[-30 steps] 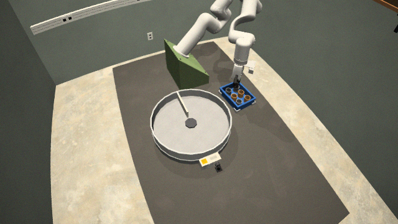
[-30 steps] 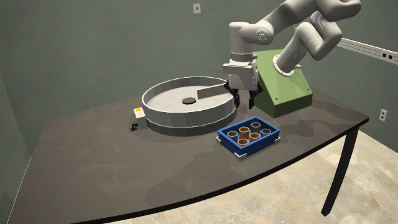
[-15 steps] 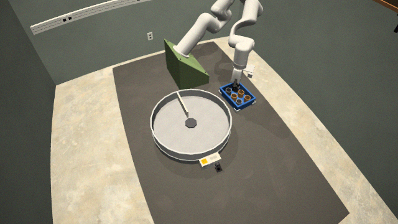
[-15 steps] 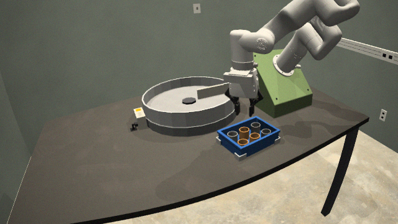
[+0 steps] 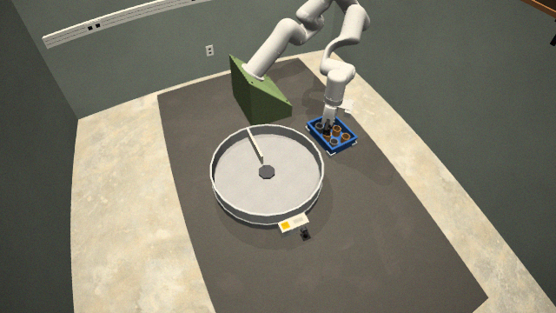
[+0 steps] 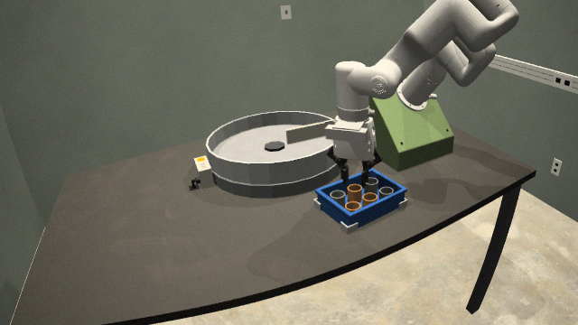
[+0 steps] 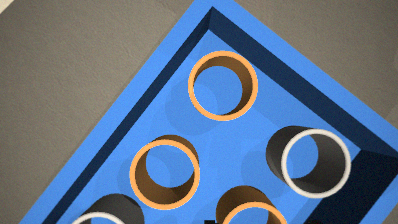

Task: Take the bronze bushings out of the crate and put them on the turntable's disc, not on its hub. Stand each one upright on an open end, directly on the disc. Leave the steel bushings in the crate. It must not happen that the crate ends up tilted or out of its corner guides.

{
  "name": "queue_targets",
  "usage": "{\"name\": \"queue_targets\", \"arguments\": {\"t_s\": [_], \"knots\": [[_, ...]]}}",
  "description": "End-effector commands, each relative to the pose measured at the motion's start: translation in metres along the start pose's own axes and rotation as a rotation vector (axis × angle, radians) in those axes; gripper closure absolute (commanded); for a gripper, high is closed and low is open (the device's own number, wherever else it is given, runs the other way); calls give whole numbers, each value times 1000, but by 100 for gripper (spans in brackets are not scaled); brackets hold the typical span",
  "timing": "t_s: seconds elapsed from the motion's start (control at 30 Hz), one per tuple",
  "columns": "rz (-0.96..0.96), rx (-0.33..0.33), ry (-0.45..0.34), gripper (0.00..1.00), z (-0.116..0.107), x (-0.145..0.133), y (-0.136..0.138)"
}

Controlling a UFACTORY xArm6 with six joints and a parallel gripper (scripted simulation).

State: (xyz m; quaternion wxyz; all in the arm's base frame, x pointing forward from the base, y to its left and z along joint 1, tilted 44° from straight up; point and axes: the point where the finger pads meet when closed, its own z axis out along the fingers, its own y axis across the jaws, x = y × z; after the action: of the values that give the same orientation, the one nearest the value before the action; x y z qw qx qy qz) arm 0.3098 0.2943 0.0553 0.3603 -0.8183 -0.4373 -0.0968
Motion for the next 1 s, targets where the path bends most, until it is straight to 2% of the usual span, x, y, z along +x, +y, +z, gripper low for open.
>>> {"name": "queue_targets", "arguments": {"t_s": [0.0, 0.97], "knots": [[-1, -2, 3, 52, 2, 1, 1], [-1, -2, 3, 52, 9, 1, 1]]}}
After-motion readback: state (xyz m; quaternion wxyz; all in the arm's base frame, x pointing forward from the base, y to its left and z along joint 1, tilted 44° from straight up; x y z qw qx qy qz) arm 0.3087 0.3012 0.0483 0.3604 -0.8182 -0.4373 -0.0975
